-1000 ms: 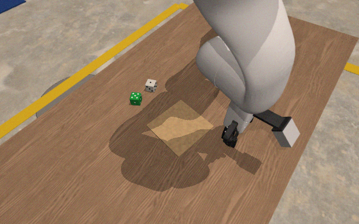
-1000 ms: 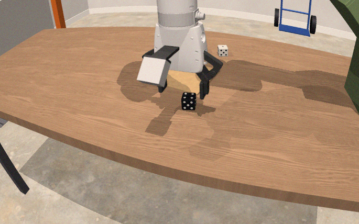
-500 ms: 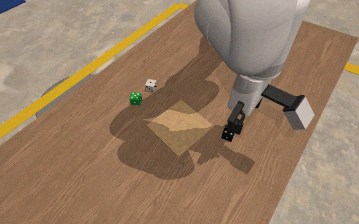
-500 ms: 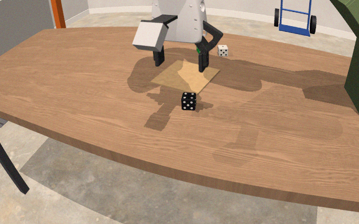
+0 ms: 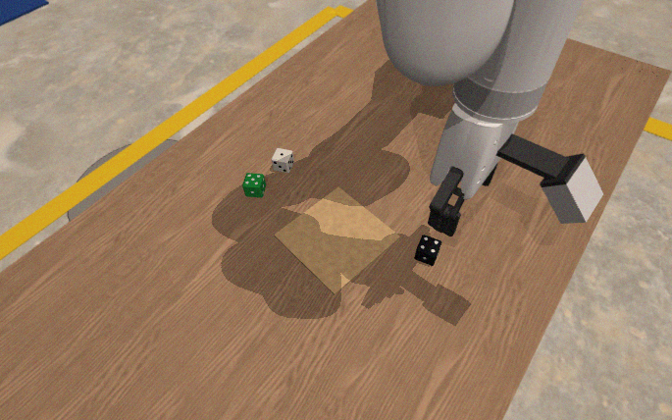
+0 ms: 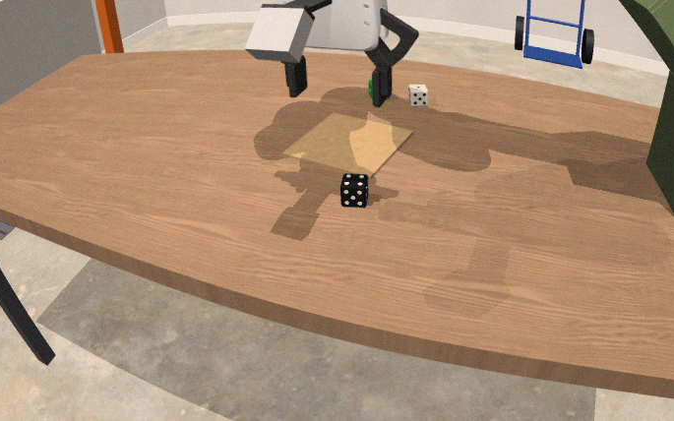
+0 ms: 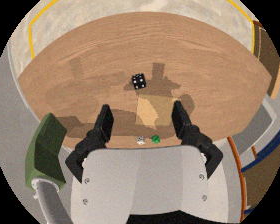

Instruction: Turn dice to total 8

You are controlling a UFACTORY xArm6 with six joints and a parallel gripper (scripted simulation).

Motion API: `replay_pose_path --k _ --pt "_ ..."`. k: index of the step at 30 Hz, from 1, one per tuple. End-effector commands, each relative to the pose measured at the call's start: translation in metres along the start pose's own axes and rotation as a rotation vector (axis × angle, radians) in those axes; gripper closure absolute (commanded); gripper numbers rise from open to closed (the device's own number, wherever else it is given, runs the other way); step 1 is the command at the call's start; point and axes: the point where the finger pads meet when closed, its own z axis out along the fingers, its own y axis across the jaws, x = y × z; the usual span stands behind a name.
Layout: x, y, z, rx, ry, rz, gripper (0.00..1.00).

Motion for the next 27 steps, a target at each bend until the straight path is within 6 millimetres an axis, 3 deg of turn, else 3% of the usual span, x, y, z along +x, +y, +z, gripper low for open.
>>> replay_pose_path --k 1,7,10,16,19,21,23,24,27 --pt "0.0 0.001 -0.002 0.005 -0.01 -0.001 0.0" --pt "0.0 0.001 -0.001 0.007 -0.011 0.002 0.0" --pt "-0.012 0.002 0.004 0.031 -0.023 0.04 0.0" --pt "-0.07 0.012 0.023 0.124 -0.062 0.251 0.0" --pt "-0.07 0.012 0.024 0.124 -0.062 0.254 0.0" --pt "-0.107 0.019 0.03 0.154 -0.07 0.39 0.0" --pt "-0.107 0.02 0.031 0.154 -0.07 0.391 0.0" --pt "-0.125 0.024 0.032 0.161 -0.07 0.457 0.0" --pt "-0.149 0.029 0.034 0.163 -0.068 0.542 0.0"
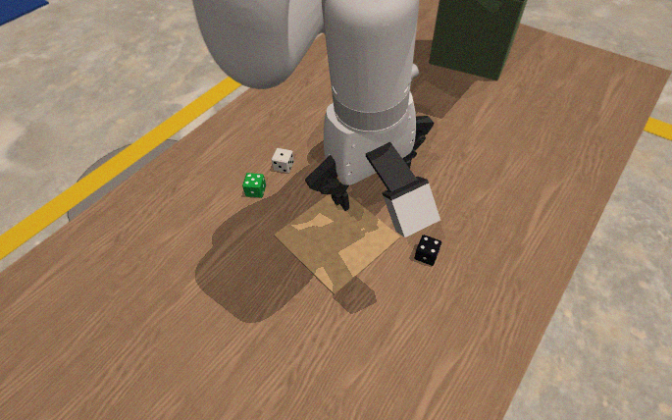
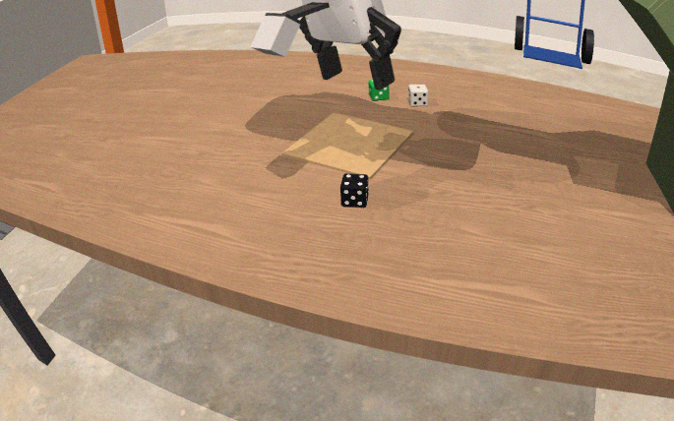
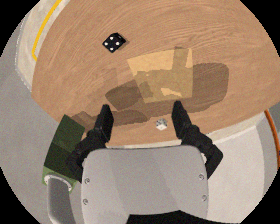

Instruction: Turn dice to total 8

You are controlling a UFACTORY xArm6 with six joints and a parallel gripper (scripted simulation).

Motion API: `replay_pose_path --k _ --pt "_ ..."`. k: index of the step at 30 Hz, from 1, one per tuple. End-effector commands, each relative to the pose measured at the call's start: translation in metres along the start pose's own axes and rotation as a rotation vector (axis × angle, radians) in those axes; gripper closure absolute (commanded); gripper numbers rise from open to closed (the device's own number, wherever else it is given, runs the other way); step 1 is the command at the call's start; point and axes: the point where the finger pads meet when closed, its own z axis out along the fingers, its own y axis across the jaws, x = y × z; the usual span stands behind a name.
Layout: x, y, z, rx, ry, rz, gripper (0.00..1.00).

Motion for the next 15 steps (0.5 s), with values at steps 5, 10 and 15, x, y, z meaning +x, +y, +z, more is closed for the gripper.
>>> replay_pose_path --k 5,10,15 --pt "-0.065 0.05 0.006 0.028 0.048 0.27 0.0" --pt "-0.084 0.063 0.004 0.018 0.062 0.339 0.0" --pt "-0.132 0.092 -0.006 -0.024 0.102 0.498 0.0"
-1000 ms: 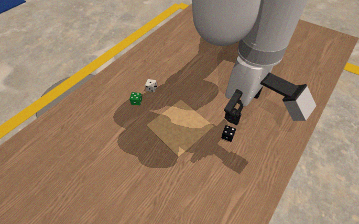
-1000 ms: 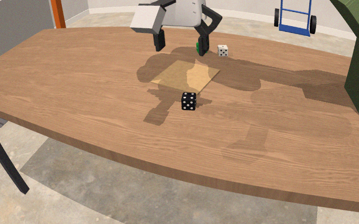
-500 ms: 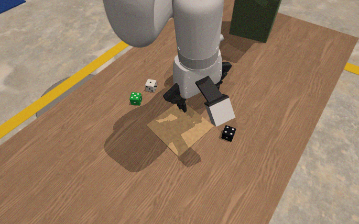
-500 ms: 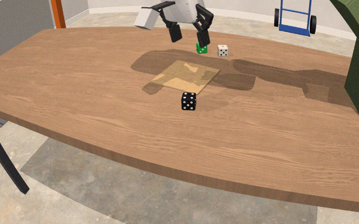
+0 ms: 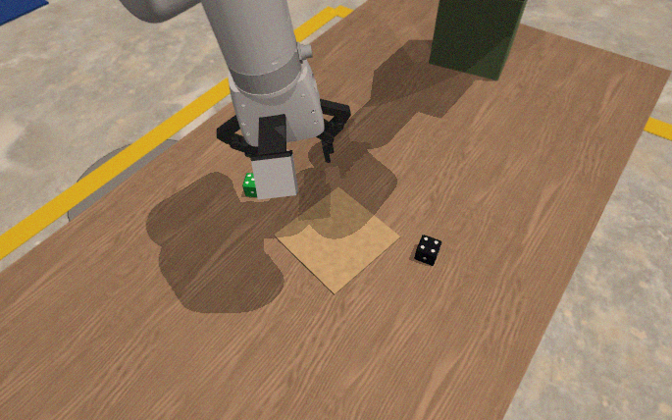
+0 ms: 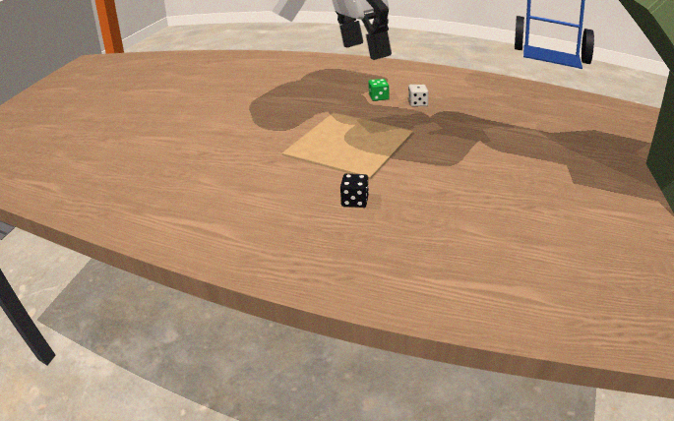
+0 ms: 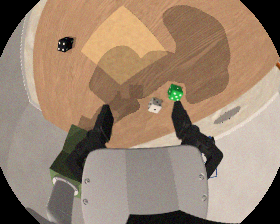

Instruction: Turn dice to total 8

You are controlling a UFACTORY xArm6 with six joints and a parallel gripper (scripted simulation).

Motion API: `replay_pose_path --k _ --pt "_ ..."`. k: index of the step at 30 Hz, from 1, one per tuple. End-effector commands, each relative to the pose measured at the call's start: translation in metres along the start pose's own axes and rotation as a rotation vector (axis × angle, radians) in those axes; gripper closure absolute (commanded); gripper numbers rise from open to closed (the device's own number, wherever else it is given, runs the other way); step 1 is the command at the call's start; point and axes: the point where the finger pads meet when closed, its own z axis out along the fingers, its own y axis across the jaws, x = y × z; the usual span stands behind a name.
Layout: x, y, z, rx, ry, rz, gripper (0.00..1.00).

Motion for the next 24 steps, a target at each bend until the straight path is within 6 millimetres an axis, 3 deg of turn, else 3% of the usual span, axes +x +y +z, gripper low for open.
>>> replay_pose_path --k 1,3,7,24 --pt "-0.029 0.038 -0.009 -0.034 0.071 0.129 0.0" --pt "-0.046 0.058 -0.017 -0.059 0.097 0.198 0.0" --pt "-0.059 0.071 -0.024 -0.079 0.115 0.243 0.0" --pt "-0.06 0.072 -0.024 -0.081 0.117 0.246 0.0"
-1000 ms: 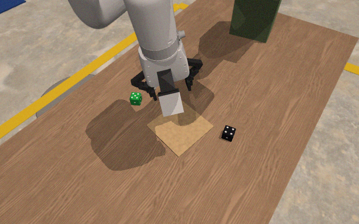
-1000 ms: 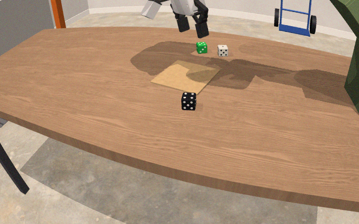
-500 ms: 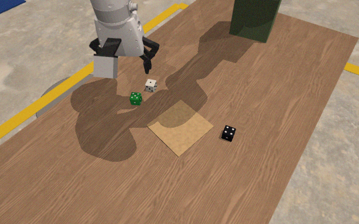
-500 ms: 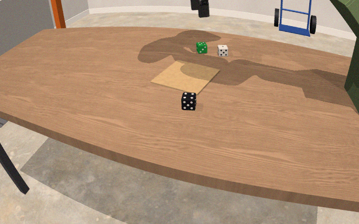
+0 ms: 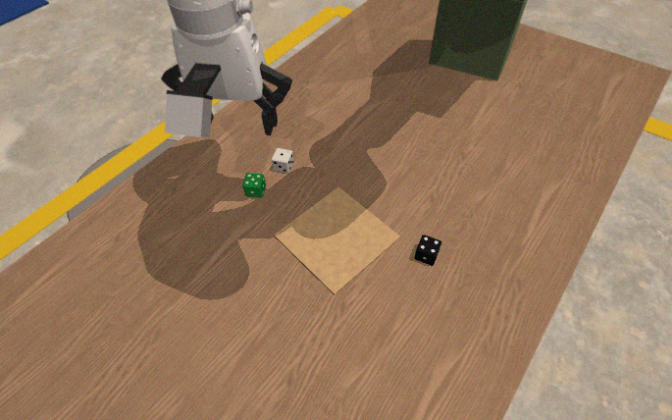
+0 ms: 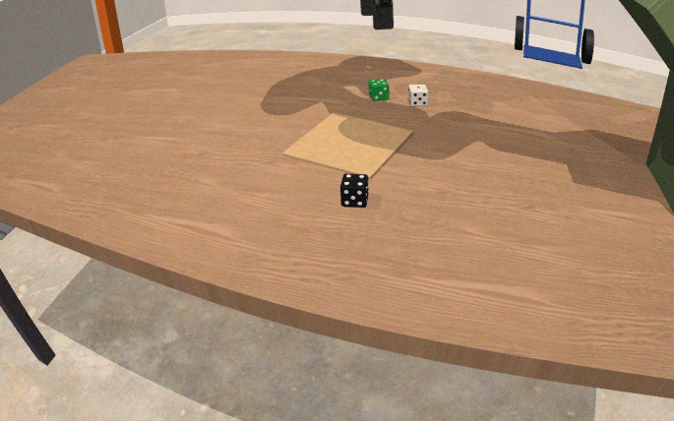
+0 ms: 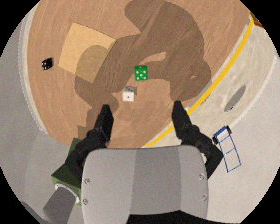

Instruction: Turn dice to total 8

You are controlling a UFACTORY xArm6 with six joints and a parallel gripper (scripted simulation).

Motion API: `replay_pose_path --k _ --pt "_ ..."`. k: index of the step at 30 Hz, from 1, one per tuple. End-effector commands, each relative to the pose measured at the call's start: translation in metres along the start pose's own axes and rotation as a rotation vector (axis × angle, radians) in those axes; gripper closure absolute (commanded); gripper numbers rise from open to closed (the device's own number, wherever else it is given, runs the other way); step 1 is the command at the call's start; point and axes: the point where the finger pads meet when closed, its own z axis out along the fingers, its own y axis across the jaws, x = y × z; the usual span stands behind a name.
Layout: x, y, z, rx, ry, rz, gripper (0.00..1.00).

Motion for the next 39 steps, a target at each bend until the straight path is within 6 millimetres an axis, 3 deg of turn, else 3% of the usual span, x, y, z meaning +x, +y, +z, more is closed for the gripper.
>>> replay_pose_path --k 1,9,39 --pt "0.0 0.001 0.0 -0.002 0.001 0.0 0.0" --pt "0.0 0.001 0.002 -0.002 0.001 -0.073 0.0" --pt "0.002 0.002 0.028 -0.003 0.002 -1.014 0.0"
